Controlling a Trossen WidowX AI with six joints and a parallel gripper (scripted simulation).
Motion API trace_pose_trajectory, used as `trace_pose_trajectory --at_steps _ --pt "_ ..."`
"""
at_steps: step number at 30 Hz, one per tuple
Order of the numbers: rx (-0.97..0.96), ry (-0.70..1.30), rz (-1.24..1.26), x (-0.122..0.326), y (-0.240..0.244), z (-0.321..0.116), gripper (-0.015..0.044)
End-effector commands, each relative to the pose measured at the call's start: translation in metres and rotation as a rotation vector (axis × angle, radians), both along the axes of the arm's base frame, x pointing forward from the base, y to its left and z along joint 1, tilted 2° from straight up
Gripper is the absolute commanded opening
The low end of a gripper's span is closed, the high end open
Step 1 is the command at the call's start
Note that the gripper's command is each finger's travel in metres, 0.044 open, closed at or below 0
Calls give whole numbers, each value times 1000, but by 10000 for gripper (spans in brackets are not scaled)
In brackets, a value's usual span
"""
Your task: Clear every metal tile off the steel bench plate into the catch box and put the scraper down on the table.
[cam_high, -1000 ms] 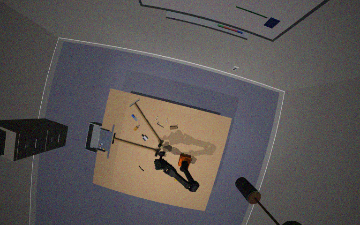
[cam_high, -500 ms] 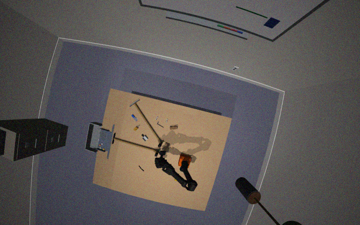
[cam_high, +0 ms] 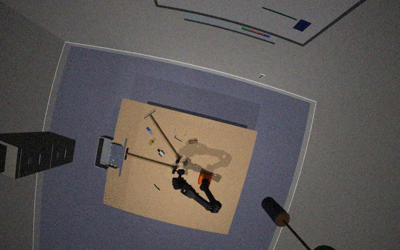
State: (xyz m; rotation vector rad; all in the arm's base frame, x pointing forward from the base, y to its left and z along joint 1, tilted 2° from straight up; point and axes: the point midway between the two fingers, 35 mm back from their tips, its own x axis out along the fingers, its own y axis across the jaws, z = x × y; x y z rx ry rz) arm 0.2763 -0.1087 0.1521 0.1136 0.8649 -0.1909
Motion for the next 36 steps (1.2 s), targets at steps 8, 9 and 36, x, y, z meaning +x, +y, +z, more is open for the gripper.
trace_pose_trajectory --at_steps 8,9,36 --pt "1 1 5 0 1 -28 440" --pt "1 1 5 0 2 -31 440" --pt "1 0 5 23 -4 -59 440"
